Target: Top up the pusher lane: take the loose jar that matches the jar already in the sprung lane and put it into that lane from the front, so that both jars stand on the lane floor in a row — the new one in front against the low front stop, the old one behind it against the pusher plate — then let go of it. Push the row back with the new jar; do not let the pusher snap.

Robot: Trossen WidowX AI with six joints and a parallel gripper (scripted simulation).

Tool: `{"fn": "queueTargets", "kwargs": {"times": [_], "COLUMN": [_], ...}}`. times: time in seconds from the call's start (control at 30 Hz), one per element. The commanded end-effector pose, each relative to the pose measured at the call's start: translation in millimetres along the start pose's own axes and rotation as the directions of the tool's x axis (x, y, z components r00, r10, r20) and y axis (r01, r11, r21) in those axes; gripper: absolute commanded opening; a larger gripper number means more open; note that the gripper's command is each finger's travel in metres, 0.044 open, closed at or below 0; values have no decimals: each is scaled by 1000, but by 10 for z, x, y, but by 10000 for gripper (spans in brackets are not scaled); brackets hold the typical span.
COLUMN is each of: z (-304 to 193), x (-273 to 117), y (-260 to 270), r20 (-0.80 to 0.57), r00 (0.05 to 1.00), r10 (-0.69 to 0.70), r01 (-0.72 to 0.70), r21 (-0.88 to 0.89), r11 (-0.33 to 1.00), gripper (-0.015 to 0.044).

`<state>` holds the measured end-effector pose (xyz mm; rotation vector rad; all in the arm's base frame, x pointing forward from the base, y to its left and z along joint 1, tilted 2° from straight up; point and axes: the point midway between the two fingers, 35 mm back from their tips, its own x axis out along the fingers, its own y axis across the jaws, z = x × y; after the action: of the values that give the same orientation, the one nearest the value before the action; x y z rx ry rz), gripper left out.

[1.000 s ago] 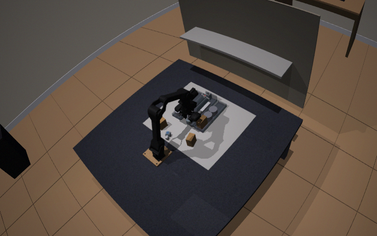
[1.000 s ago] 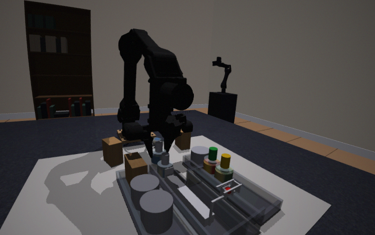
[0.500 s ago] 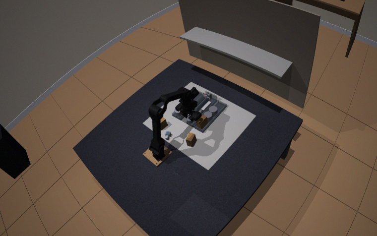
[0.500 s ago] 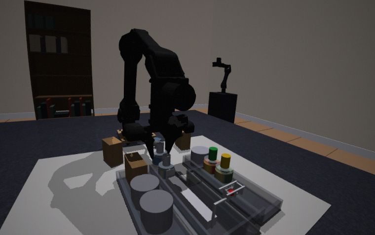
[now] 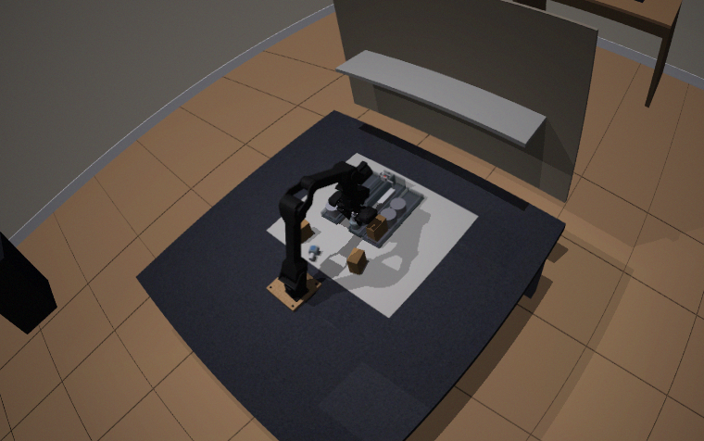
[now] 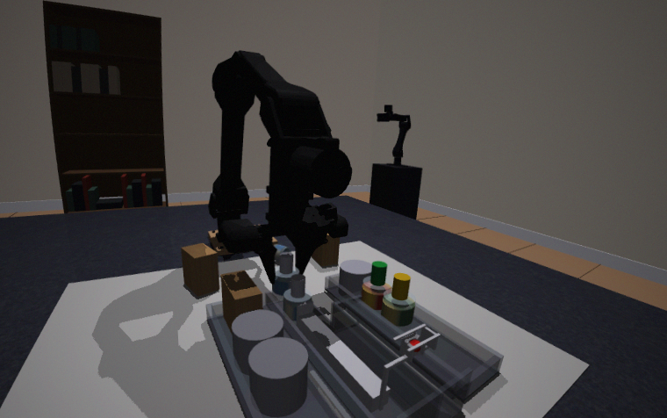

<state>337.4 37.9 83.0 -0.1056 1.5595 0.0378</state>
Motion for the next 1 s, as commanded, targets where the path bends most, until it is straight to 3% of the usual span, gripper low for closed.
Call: {"fn": "queueTargets", "kwargs": {"times": [0.0,0.97], "z": [96,129], "x": [-54,-49], "y": [10,11], "r20": [32,32], "r00": [999,999], "r10": [7,7], "r01": [-7,-7], "r21": [-2,-2], "r11": [1000,1000], "gripper": [0,0]}}
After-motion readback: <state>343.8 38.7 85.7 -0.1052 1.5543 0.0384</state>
